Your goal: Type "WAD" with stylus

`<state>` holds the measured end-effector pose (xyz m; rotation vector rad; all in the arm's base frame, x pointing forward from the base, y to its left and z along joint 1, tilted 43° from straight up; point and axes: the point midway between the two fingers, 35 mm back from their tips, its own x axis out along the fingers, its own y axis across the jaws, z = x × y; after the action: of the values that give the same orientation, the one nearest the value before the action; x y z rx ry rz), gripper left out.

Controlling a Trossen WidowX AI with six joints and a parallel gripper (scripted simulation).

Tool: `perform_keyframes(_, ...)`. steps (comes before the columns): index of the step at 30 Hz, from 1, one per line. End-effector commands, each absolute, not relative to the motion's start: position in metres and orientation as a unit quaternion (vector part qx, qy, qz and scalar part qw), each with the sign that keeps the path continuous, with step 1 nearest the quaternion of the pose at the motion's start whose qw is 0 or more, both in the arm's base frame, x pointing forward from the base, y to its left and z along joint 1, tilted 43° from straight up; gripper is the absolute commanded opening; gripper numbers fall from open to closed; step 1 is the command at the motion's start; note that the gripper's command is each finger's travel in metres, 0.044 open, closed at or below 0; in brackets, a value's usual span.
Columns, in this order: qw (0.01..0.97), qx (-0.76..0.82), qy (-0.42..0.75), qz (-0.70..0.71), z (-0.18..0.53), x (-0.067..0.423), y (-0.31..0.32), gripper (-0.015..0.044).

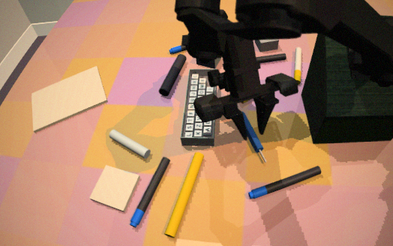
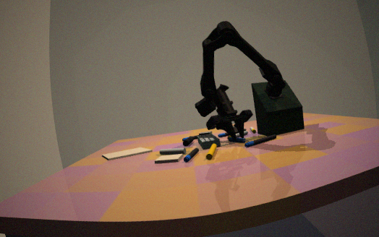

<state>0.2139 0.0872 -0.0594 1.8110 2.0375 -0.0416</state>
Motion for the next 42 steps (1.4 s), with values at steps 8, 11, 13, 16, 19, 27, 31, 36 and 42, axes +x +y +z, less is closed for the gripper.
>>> perform_keyframes(8, 0.206, 0.65, 0.731, -0.015, -0.062, 0.214, 0.09, 0.0097)
perform_keyframes(11, 0.206, 0.65, 0.731, -0.015, -0.062, 0.214, 0.09, 0.0019)
perform_keyframes(13, 0.206, 0.65, 0.731, -0.015, -0.062, 0.214, 0.09, 0.0005)
perform_keyframes(16, 0.206, 0.65, 0.731, -0.015, -0.062, 0.214, 0.09, 0.0)
perform_keyframes(19, 0.206, 0.65, 0.731, -0.015, -0.062, 0.214, 0.09, 0.0)
perform_keyframes(27, 0.208, 0.65, 0.731, -0.017, -0.048, 0.214, 0.076, 0.0)
perform_keyframes(31, 0.207, 0.65, 0.731, -0.016, -0.032, 0.212, 0.061, 0.0)
perform_keyframes(36, 0.206, 0.65, 0.731, -0.015, -0.026, 0.211, 0.056, 0.0)
perform_keyframes(42, 0.226, 0.639, 0.735, -0.02, -0.033, 0.207, 0.059, 0.0)
